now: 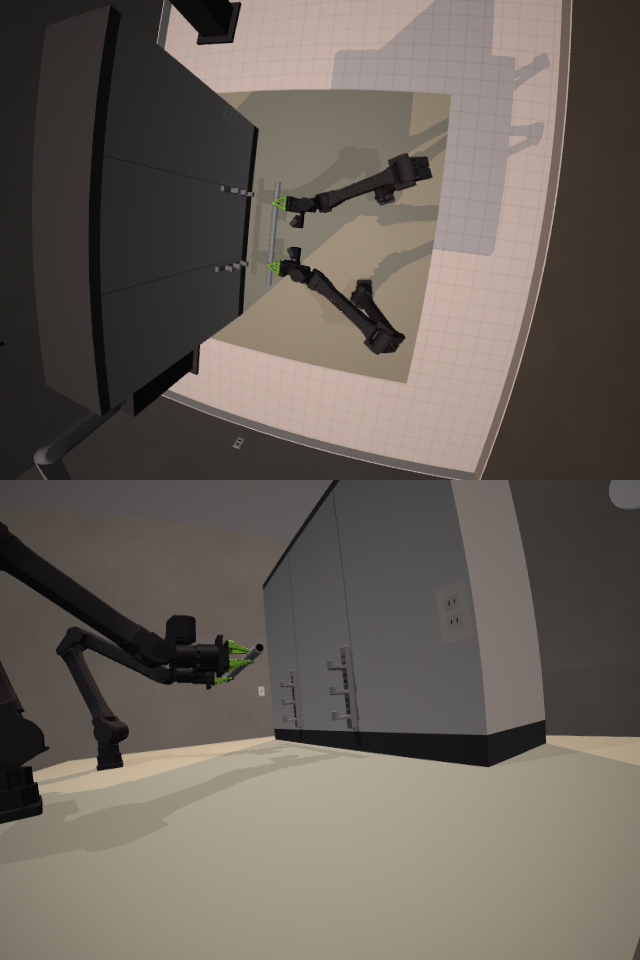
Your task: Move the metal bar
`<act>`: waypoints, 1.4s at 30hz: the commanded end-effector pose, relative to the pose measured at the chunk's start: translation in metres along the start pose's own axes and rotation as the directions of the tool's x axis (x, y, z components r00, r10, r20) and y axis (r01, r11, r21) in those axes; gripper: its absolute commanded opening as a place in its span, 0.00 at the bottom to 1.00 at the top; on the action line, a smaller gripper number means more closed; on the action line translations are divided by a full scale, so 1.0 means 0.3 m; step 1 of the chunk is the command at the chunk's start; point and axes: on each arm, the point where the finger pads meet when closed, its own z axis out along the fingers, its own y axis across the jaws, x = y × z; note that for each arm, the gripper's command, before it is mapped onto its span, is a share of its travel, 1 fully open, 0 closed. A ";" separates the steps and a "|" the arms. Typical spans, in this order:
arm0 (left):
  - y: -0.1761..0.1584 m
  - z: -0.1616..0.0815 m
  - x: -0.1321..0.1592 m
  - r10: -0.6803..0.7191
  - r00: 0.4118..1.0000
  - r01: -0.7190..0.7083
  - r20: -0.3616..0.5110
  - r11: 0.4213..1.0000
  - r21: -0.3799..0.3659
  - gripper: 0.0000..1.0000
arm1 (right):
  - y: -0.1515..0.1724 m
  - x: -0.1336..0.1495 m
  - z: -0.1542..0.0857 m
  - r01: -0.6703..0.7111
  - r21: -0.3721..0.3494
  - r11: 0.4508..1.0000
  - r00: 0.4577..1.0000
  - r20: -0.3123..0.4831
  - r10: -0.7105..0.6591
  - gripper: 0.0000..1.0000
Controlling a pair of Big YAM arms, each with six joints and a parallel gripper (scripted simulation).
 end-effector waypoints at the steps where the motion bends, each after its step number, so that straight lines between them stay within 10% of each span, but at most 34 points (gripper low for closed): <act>1: 0.179 0.018 0.024 -0.024 1.000 0.022 -0.018 0.996 -0.088 0.00 | -0.206 0.008 0.040 -0.022 0.103 0.994 1.000 -0.020 0.024 0.00; 42: 0.184 0.076 0.032 -0.024 1.000 0.022 -0.018 0.996 -0.088 0.00 | -0.215 0.001 0.097 -0.022 0.103 0.994 1.000 -0.020 0.024 0.00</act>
